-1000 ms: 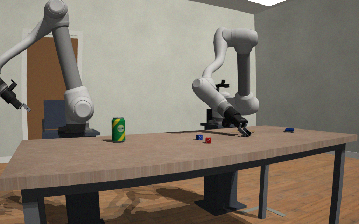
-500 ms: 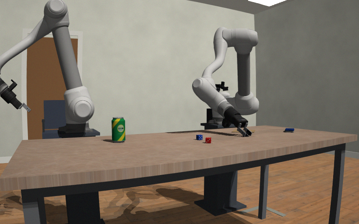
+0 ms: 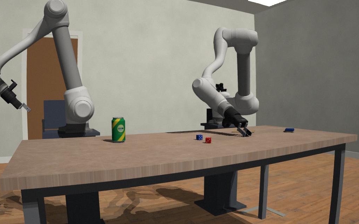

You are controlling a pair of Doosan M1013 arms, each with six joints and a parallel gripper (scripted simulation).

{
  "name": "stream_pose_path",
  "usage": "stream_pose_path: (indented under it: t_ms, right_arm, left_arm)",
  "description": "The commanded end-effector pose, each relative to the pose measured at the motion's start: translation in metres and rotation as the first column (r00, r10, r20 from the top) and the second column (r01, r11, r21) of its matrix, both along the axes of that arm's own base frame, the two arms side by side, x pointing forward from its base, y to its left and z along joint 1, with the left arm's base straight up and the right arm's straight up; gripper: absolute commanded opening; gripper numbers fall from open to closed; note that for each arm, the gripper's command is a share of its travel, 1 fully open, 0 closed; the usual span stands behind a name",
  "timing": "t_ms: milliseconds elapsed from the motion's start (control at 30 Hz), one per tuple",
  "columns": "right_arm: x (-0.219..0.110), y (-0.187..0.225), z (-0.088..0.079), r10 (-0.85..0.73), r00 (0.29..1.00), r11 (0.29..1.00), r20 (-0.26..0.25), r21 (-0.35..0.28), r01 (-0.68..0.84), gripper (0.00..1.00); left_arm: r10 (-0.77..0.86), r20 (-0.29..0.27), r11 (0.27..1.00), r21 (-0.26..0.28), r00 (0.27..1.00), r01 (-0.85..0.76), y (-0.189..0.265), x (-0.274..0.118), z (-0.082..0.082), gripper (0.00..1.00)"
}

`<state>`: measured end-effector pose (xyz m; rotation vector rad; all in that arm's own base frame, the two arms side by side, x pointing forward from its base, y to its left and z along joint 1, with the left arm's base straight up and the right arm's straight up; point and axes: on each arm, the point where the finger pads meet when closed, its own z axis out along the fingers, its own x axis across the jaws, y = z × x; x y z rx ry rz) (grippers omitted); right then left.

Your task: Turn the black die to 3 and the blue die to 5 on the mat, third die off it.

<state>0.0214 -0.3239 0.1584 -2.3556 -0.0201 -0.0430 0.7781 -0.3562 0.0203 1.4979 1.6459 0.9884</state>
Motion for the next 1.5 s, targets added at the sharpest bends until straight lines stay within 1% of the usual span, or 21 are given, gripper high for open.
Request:
stream_pose_path:
  t_ms: [0,733,867,1100,1467]
  right_arm:
    - [0.0,0.0,0.0,0.0,1.0,1.0,0.0,-0.001,0.0,1.0]
    - [0.0,0.0,0.0,0.0,1.0,1.0,0.0,-0.001,0.0,1.0]
    - [0.0,0.0,0.0,0.0,1.0,1.0,0.0,-0.001,0.0,1.0]
    - [0.0,0.0,0.0,0.0,1.0,1.0,0.0,-0.001,0.0,1.0]
    - [0.0,0.0,0.0,0.0,1.0,1.0,0.0,-0.001,0.0,1.0]
  left_arm:
    - [0.0,0.001,1.0,-0.001,1.0,0.0,0.0,0.0,0.001,0.79]
    - [0.0,0.001,1.0,-0.001,1.0,0.0,0.0,-0.001,0.002,0.79]
    - [0.0,0.001,1.0,-0.001,1.0,0.0,-0.001,-0.009,0.006,0.79]
    - [0.0,0.001,1.0,-0.001,1.0,0.0,-0.003,-0.032,0.018,0.79]
    - [0.0,0.001,1.0,-0.001,1.0,0.0,-0.004,-0.044,0.025,0.79]
